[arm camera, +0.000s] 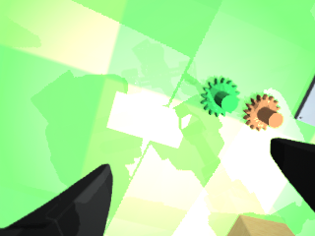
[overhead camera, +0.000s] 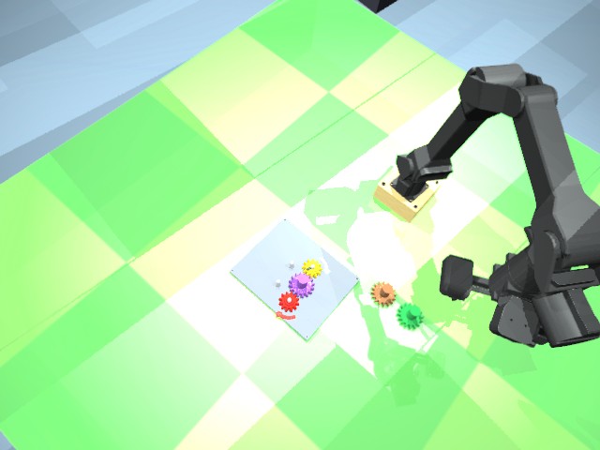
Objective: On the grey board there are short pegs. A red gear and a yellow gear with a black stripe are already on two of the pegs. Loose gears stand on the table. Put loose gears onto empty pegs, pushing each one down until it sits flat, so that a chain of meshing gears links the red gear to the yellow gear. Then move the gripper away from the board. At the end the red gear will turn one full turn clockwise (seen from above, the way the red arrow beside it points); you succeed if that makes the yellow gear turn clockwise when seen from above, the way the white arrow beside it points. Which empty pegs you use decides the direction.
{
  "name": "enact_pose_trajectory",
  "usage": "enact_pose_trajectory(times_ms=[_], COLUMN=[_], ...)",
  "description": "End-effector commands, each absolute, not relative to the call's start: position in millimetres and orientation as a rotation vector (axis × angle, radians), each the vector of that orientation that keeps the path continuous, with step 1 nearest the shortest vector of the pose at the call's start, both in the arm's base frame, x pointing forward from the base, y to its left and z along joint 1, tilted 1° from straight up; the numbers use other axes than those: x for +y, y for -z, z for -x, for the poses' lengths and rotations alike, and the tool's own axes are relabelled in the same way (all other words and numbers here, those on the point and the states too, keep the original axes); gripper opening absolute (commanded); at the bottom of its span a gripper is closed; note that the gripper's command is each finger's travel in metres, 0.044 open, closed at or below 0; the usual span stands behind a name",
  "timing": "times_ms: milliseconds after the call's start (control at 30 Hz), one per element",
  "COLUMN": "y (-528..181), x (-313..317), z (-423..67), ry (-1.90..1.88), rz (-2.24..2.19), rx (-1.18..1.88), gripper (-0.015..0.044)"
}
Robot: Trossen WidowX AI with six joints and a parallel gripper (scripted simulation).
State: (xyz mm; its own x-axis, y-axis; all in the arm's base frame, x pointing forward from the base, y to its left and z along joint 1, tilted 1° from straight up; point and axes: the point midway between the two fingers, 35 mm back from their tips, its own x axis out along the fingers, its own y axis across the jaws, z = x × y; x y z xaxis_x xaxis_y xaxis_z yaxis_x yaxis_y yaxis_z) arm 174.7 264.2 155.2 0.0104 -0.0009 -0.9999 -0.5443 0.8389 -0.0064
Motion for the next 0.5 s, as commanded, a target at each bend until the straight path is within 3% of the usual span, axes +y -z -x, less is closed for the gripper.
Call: enact_pose_trajectory(times_ms=[0,467], y=[-156.5,-156.5], x=[264.6,264.6], z=[-174.5,-174.5], ry=[-0.447,-0.447], rz=[0.449,0.449], rx=[1.514,1.514], gripper=[0.0440,0.0440])
